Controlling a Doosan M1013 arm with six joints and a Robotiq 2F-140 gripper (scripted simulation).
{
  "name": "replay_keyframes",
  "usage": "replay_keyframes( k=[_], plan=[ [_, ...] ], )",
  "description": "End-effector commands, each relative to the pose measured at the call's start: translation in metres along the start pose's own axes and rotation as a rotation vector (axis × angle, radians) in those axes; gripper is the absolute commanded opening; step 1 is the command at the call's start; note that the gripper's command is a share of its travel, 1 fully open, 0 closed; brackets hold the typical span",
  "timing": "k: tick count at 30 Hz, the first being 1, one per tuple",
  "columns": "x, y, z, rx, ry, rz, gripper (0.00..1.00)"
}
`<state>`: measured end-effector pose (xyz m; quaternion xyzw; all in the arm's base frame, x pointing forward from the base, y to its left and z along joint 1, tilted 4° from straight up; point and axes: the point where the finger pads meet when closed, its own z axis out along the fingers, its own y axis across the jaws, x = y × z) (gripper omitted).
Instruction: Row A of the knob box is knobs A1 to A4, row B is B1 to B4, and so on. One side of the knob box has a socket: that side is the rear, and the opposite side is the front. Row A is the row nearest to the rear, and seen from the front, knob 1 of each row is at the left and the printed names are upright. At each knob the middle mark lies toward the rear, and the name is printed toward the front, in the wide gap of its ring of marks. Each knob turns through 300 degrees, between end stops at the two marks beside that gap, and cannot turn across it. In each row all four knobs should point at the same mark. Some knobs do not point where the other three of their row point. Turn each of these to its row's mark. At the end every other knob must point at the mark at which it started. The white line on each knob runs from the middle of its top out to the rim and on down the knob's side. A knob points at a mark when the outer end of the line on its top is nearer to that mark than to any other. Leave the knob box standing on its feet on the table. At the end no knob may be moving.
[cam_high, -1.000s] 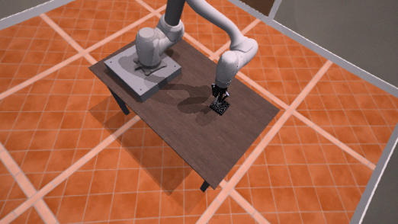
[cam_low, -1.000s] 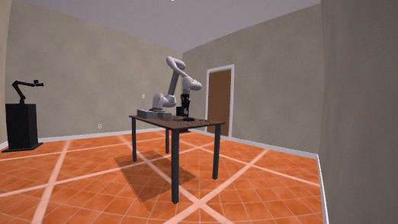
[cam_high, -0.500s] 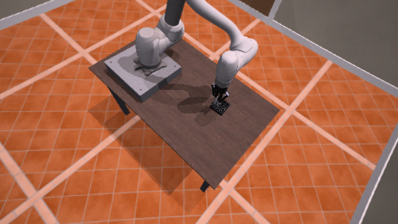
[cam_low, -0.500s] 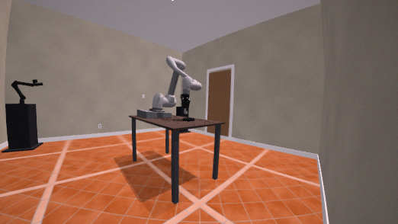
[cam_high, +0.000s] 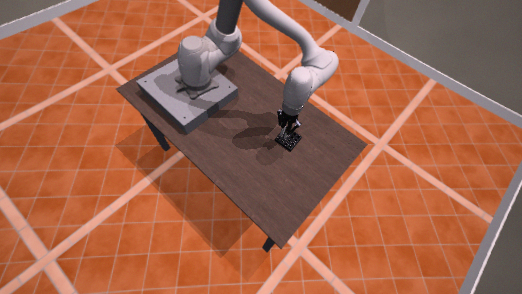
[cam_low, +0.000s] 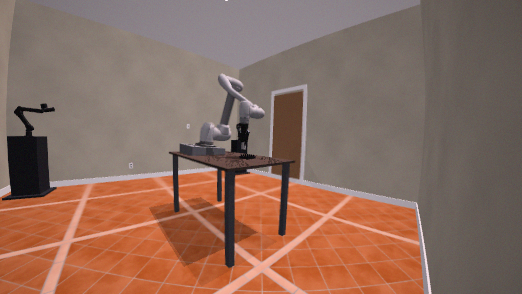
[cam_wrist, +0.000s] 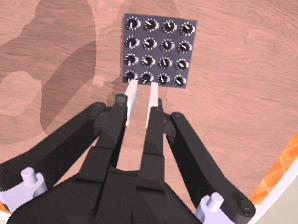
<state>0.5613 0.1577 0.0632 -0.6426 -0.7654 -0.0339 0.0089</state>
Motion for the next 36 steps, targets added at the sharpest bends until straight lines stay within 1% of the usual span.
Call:
replay_keyframes(
  k=[1,18,33,36],
  plan=[
    [0.0,0.0,0.0,0.0,0.0,0.0,0.12],
    [0.0,0.0,0.011,0.0,0.0,0.0,0.12],
    [0.0,0.0,0.031,0.0,0.0,0.0,0.12],
    [0.0,0.0,0.032,0.0,0.0,0.0,0.12]
  ],
)
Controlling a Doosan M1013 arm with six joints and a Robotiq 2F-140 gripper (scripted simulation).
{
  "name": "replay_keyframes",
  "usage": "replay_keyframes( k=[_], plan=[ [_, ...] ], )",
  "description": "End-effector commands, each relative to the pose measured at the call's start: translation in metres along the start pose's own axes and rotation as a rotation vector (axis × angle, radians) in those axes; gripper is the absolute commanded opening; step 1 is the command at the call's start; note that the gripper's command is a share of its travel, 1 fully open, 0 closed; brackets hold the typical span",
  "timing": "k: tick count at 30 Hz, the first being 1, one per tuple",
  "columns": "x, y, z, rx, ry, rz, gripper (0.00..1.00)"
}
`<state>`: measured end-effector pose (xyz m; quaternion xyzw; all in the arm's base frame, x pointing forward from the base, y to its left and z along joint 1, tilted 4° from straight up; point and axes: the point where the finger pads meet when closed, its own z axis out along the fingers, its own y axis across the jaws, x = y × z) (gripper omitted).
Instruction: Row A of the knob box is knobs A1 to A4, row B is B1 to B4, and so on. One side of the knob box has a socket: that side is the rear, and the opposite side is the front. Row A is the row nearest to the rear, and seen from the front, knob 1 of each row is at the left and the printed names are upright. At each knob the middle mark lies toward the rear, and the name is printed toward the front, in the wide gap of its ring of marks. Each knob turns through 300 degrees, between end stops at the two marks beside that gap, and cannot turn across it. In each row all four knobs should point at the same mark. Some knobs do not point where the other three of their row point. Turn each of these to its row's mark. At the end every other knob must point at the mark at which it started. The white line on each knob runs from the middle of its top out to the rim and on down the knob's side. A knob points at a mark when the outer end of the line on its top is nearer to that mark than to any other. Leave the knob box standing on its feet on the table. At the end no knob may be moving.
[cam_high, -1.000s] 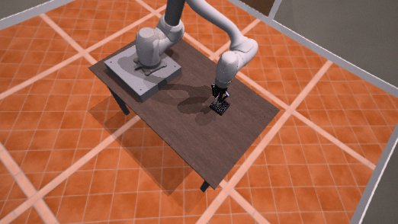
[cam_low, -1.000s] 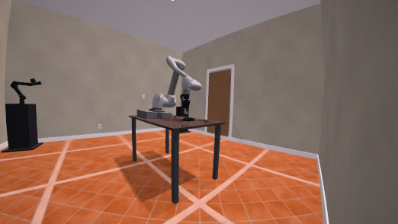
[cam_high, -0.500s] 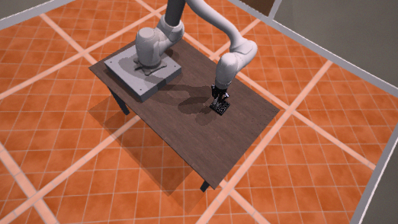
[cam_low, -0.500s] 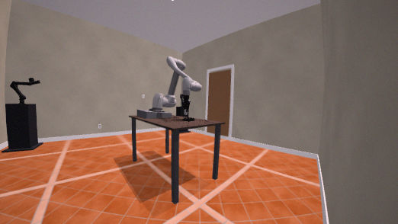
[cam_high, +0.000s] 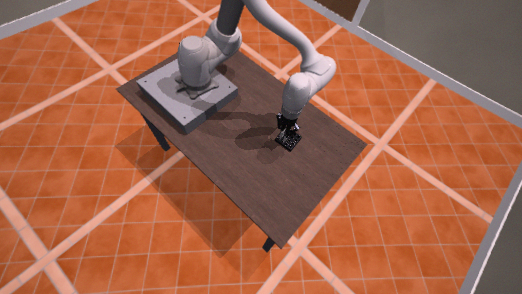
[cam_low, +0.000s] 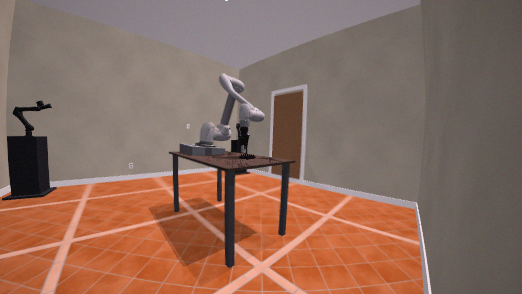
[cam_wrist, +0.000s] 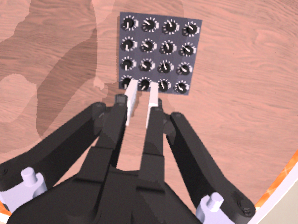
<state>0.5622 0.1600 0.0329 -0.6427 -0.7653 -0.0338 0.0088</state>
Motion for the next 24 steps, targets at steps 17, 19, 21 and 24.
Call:
replay_keyframes(
  k=[17,19,21,24],
  plan=[
    [0.0,0.0,0.012,0.0,0.0,0.0,0.12],
    [0.0,0.0,0.013,0.0,0.0,0.0,0.12],
    [0.0,0.0,0.013,0.0,0.0,0.0,0.12],
    [0.0,0.0,0.013,0.0,0.0,0.0,0.12]
  ],
)
